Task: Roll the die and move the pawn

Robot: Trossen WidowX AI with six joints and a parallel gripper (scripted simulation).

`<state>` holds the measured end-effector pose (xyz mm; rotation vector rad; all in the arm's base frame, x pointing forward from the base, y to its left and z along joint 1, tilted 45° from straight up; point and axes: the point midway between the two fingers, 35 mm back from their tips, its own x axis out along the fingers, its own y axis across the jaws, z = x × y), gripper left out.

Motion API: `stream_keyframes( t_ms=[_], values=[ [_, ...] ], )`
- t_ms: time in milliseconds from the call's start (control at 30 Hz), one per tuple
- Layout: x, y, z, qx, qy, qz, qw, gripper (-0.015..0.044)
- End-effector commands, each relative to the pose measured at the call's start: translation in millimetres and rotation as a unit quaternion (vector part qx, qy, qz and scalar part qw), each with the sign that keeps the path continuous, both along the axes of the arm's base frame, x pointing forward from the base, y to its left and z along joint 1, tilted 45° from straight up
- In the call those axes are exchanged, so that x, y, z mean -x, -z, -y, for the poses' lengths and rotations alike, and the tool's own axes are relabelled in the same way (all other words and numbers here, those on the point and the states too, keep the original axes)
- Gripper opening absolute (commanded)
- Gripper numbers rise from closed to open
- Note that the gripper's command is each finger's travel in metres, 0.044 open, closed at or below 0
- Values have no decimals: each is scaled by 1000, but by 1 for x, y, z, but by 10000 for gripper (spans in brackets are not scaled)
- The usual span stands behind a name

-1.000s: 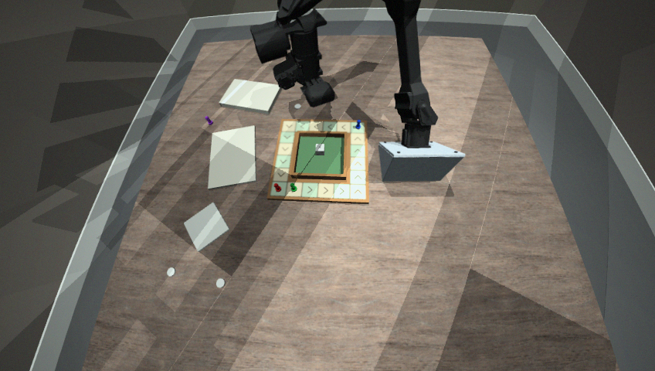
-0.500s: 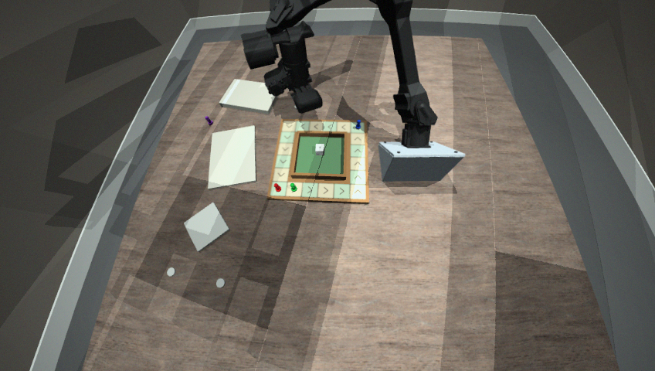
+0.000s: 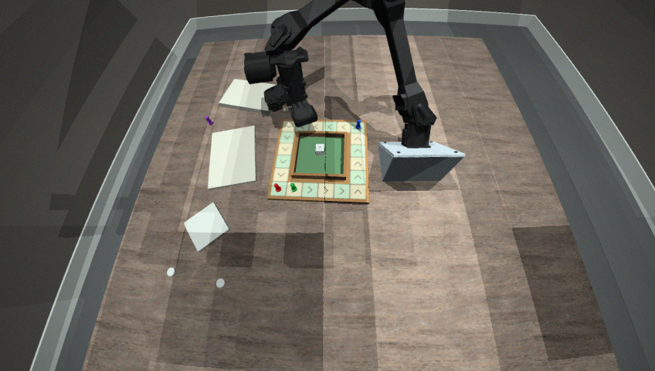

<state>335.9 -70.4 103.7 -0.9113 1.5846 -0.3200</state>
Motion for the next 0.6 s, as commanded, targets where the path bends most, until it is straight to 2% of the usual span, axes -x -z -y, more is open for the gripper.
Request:
stream_keyframes(
  t_ms=[0, 533, 567],
  values=[
    [2, 10, 10, 3, 0, -6, 1000, 0],
    [2, 22, 23, 3, 0, -6, 1000, 0],
    [0, 18, 19, 1, 1, -1, 1000, 26]
  ],
)
